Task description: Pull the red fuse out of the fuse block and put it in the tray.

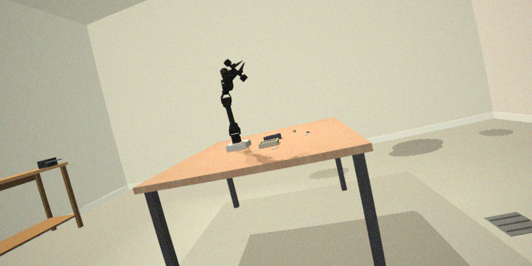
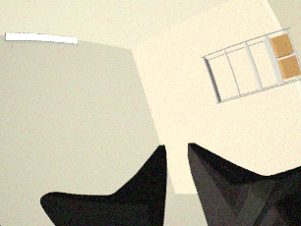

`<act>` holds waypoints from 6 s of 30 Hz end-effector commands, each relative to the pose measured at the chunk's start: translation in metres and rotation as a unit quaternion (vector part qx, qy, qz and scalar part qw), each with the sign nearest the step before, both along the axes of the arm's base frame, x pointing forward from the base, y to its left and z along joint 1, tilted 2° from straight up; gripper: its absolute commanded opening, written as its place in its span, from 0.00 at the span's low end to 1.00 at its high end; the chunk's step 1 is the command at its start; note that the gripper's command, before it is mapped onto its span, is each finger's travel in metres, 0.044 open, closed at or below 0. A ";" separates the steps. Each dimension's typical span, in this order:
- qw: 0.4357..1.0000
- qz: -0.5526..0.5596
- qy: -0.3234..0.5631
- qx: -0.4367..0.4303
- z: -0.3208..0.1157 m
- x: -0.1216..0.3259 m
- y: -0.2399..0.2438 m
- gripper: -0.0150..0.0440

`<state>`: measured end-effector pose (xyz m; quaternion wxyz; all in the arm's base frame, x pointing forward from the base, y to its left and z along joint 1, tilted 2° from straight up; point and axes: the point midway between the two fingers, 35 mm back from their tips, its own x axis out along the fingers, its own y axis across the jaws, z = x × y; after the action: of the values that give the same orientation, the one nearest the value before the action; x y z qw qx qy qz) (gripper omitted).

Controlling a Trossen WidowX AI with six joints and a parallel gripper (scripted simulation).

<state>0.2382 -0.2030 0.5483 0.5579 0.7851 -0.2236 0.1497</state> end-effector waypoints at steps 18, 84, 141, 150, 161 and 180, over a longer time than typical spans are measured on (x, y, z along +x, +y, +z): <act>0.900 0.064 0.420 0.091 -0.259 0.157 0.068 0.38; 0.471 0.237 0.816 -0.235 -0.500 0.044 0.231 0.38; 0.471 0.238 0.816 -0.234 -0.498 0.044 0.231 0.25; 0.471 0.237 0.816 -0.234 -0.493 0.044 0.231 0.25; 0.471 0.237 0.816 -0.234 -0.488 0.044 0.231 0.25; 0.471 0.237 0.816 -0.235 -0.479 0.044 0.231 0.25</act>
<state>0.2813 0.0283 0.0677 0.5928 0.4152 0.5720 -0.3860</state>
